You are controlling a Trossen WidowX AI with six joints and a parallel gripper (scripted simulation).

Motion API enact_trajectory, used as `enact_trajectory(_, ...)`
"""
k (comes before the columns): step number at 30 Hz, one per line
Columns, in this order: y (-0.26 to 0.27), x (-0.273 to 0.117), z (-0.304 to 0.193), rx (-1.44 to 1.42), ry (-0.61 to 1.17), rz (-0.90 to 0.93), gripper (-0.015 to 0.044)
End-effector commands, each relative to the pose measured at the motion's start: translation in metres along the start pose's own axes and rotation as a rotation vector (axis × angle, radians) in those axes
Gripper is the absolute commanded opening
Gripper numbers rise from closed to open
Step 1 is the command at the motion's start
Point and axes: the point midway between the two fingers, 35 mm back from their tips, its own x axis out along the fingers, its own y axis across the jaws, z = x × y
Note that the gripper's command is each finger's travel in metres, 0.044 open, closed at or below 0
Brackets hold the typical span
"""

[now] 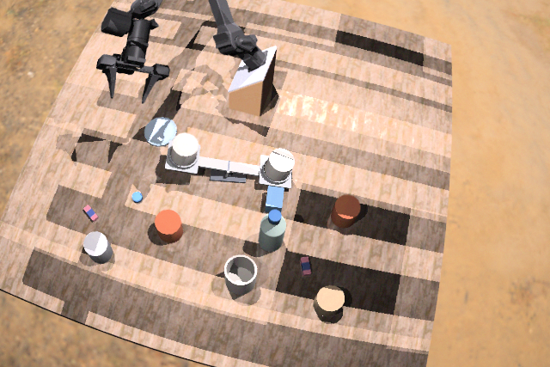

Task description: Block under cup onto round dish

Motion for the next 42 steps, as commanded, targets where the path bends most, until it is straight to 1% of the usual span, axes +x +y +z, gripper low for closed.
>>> enact_trajectory(1, -0.001, 0.000, 0.000, -0.003, 0.000, -0.002, 0.0426)
enact_trajectory(2, -0.003, 0.001, -0.001, -0.014, 0.000, -0.008, 0.0440)
enact_trajectory(20, -0.078, 0.013, -0.033, -0.432, 0.013, -0.217, 0.0440)
enact_trajectory(42, -0.163, 0.002, -0.056, -1.043, 0.074, -0.413, 0.0440)
